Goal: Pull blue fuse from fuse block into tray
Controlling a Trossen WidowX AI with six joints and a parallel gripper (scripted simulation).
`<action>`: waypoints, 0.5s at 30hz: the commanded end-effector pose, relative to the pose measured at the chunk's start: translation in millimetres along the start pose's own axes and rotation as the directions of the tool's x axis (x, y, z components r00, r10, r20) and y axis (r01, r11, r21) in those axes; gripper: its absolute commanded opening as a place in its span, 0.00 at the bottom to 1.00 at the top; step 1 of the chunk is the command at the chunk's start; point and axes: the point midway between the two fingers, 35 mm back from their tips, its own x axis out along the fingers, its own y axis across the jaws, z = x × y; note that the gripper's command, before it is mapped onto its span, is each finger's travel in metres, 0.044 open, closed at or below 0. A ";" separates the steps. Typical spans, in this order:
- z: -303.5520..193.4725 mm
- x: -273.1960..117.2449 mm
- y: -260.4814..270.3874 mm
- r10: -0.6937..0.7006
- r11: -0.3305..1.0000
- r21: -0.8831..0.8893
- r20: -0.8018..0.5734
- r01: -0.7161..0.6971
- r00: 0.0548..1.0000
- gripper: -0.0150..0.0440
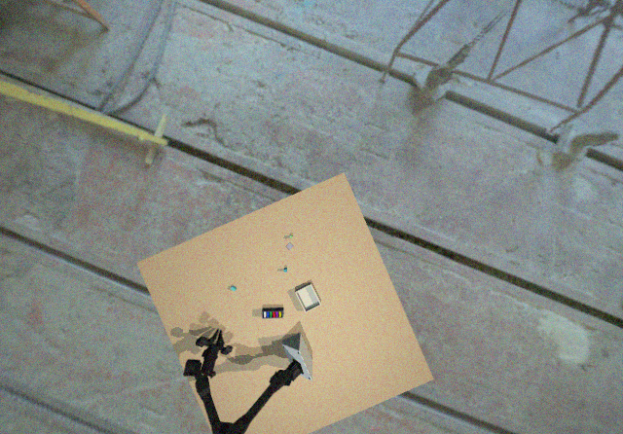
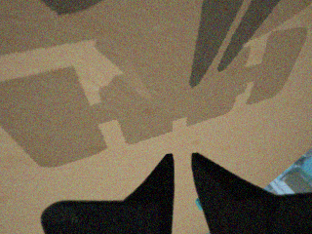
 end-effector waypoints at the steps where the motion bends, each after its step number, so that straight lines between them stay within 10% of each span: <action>1: -57.0 27.0 15.6 0.156 0.941 0.310 -0.049 -0.133 0.987 0.36; 9: -174.6 45.1 58.5 0.419 0.357 0.915 0.024 -0.189 0.907 0.36; 15: -244.7 35.5 100.0 0.474 -0.318 0.945 0.227 -0.076 0.851 0.36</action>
